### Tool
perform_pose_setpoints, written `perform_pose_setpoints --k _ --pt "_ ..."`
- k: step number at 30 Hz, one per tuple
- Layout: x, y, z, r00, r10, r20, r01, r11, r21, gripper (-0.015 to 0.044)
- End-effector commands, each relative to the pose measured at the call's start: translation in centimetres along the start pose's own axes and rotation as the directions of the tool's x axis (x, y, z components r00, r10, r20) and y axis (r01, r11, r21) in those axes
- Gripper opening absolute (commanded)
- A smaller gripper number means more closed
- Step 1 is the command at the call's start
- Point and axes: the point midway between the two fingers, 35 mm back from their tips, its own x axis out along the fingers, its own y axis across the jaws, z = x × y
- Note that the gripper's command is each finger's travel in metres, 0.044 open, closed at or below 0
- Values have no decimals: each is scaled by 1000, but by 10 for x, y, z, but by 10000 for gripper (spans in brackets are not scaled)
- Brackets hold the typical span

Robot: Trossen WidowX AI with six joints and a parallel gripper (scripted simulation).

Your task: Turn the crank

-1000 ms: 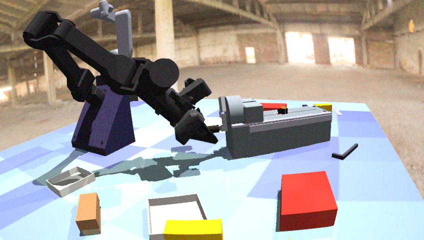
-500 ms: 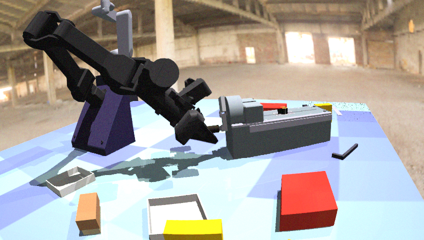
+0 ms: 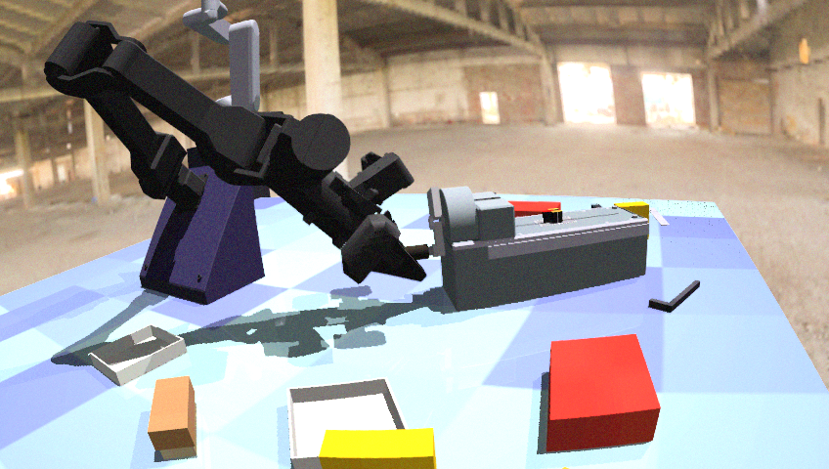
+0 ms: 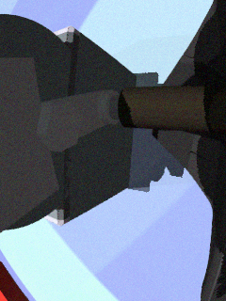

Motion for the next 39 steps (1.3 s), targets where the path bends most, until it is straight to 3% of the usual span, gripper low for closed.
perform_pose_setpoints --k 1,39 --pt "-2 -9 2 1000 -23 5 23 1000 5 0" --pt "-5 -12 3 1000 -23 5 23 1000 6 0"
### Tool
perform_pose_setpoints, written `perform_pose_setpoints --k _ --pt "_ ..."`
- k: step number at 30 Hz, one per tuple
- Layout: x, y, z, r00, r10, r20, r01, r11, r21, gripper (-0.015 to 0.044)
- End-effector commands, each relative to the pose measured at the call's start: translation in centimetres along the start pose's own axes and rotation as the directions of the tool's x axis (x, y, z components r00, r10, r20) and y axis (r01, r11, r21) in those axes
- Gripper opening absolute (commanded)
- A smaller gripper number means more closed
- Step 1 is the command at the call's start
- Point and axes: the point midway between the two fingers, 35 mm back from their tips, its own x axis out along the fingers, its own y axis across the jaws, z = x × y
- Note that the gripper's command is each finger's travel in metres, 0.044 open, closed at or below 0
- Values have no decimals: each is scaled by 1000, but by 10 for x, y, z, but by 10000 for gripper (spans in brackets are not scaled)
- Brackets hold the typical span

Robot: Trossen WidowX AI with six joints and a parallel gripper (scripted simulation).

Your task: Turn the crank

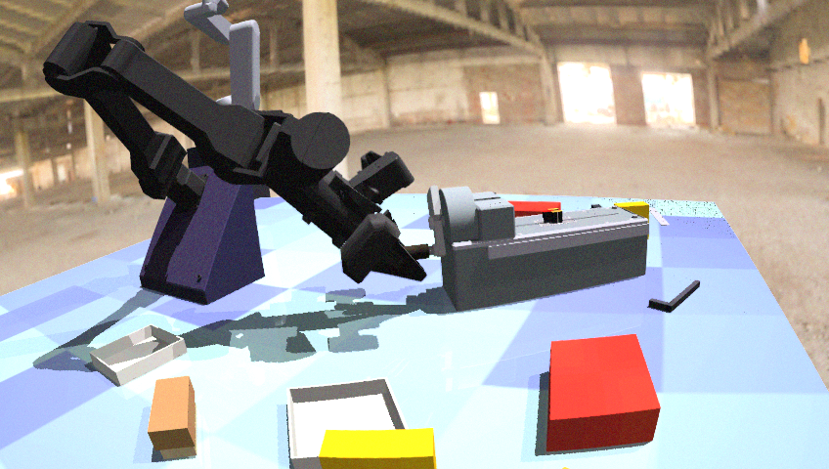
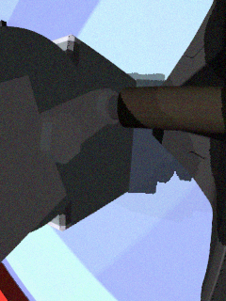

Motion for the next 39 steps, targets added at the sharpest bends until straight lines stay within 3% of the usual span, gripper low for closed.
perform_pose_setpoints --k 1,39 --pt "-3 -8 3 1000 -23 7 23 1000 4 0" --pt "-10 -14 8 1000 -23 7 23 1000 4 0"
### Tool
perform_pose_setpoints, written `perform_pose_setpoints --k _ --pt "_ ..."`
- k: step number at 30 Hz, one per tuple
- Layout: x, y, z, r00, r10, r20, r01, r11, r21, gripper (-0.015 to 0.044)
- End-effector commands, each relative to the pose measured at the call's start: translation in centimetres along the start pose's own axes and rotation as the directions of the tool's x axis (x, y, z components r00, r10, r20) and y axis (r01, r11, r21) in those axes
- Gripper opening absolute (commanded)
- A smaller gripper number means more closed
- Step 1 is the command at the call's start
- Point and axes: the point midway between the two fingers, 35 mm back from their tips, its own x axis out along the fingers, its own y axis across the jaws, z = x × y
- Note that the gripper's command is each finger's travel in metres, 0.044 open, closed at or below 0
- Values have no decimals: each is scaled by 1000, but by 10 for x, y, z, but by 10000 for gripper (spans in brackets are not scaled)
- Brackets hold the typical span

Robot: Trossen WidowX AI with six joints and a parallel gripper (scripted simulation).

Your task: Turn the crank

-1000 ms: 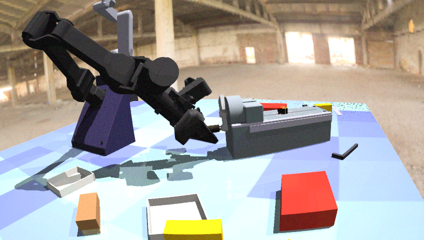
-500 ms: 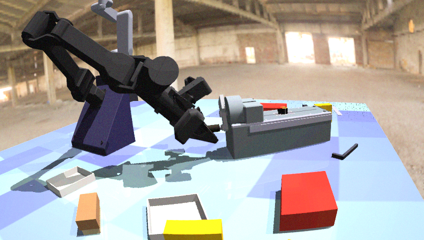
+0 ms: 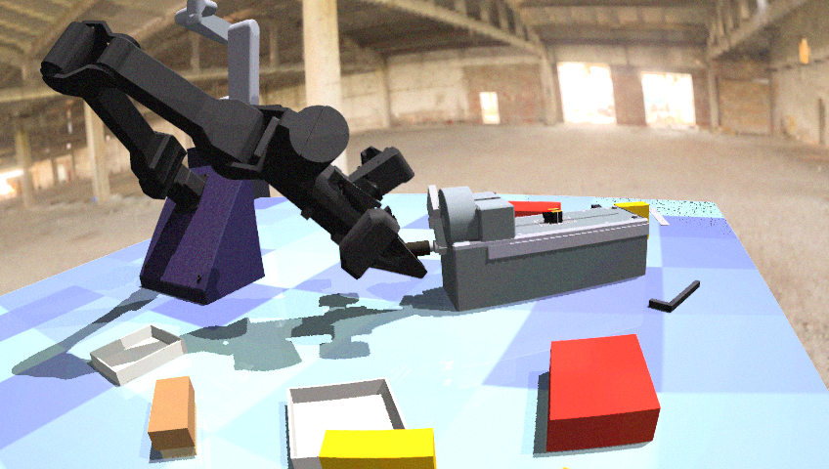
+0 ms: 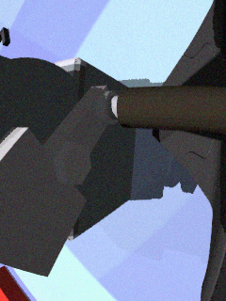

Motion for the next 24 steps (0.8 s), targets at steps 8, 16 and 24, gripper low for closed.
perform_pose_setpoints --k 8,16,24 --pt "-8 -8 7 1000 -17 10 17 1000 5 0" --pt "-12 -9 11 1000 -17 10 17 1000 6 0" --pt "-18 -9 17 1000 -17 10 17 1000 6 0"
